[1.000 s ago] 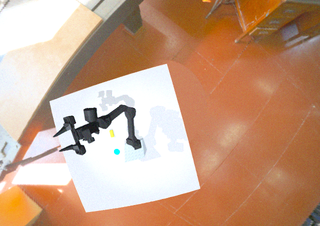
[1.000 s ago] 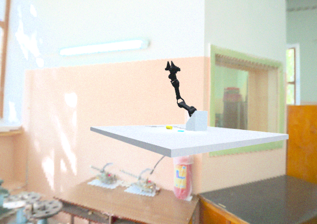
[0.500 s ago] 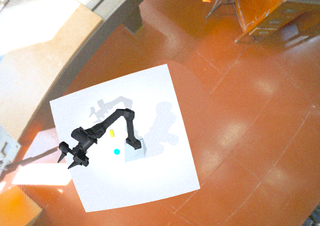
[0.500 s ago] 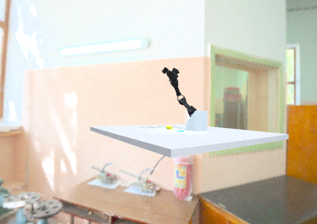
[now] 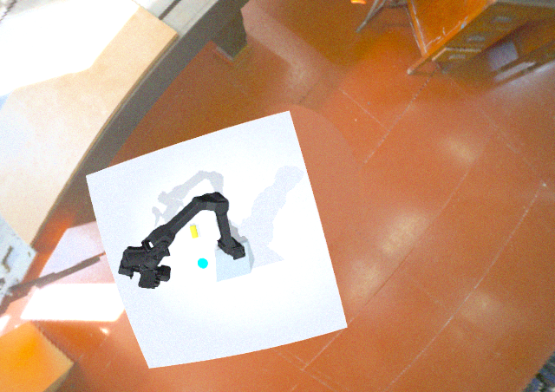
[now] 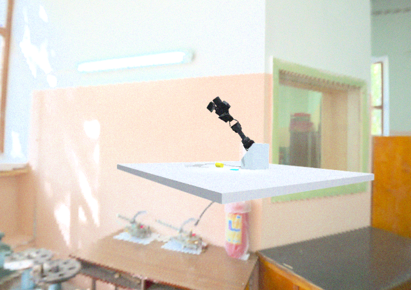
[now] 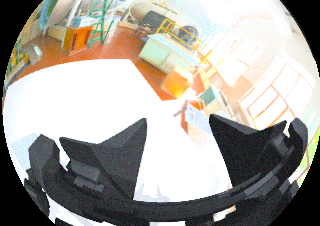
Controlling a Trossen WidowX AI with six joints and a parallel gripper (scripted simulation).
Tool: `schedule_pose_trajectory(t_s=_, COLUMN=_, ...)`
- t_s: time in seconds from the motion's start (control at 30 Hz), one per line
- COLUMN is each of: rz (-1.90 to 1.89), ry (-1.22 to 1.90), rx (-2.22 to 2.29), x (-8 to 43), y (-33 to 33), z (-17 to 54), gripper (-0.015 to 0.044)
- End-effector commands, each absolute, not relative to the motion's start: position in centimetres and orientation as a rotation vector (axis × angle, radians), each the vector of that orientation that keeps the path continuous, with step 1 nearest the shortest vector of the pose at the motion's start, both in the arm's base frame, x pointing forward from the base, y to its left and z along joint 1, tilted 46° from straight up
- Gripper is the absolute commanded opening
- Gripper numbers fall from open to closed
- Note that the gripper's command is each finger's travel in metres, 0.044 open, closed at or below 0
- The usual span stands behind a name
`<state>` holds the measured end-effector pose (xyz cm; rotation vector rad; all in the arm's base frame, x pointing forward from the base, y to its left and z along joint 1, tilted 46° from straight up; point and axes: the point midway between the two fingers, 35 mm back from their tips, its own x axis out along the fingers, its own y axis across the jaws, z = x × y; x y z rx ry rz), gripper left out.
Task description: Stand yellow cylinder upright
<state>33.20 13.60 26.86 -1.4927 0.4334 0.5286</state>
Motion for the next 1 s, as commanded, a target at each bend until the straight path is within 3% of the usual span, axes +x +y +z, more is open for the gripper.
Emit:
schedule_pose_trajectory(t_s=0.0, rz=0.527, ry=0.633, rx=-1.533, x=32.9, y=10.7, z=23.5, gripper=0.0309)
schedule_pose_trajectory(t_s=0.73, rz=0.611, ry=1.723, rx=-1.678, x=23.7, y=-5.3, z=14.3, gripper=0.0309)
schedule_pose_trajectory(t_s=0.97, rz=0.628, ry=1.793, rx=-1.682, x=22.8, y=-6.1, z=14.3, gripper=0.0309)
